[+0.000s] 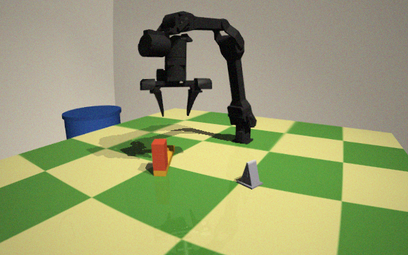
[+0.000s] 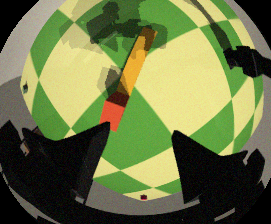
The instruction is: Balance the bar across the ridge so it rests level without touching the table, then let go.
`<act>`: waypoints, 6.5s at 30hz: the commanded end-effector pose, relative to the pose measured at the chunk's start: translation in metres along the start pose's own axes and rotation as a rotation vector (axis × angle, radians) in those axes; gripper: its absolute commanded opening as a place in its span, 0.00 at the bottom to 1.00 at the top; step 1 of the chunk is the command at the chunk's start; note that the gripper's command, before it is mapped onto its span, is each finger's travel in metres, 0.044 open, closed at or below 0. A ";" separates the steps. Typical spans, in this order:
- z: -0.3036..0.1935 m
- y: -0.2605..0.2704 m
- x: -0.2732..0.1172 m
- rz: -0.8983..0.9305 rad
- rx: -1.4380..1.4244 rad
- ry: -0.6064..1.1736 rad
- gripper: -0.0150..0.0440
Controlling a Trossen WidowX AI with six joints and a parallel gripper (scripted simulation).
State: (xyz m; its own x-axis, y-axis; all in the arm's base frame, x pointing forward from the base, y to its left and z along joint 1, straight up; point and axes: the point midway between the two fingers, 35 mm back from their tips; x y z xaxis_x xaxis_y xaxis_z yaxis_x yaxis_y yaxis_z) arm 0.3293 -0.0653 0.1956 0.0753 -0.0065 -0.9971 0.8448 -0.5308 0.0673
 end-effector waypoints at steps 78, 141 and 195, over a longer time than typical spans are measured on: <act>0.053 0.016 0.143 -0.030 0.227 -0.027 0.49; 0.015 0.009 0.034 -0.030 0.138 -0.025 0.25; -0.153 -0.114 0.029 -0.046 -0.435 0.005 0.25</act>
State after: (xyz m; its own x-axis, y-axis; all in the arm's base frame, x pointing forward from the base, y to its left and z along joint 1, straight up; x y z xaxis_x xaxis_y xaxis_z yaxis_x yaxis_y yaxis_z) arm 0.3178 0.1151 0.1623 0.0285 0.0121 -0.9995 0.9886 -0.1479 0.0264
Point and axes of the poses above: the point midway between the two fingers, 35 mm back from their tips, its own x axis out along the fingers, its own y axis across the jaws, z = x × y, and after that the axes turned 15 degrees about -x, right-handed
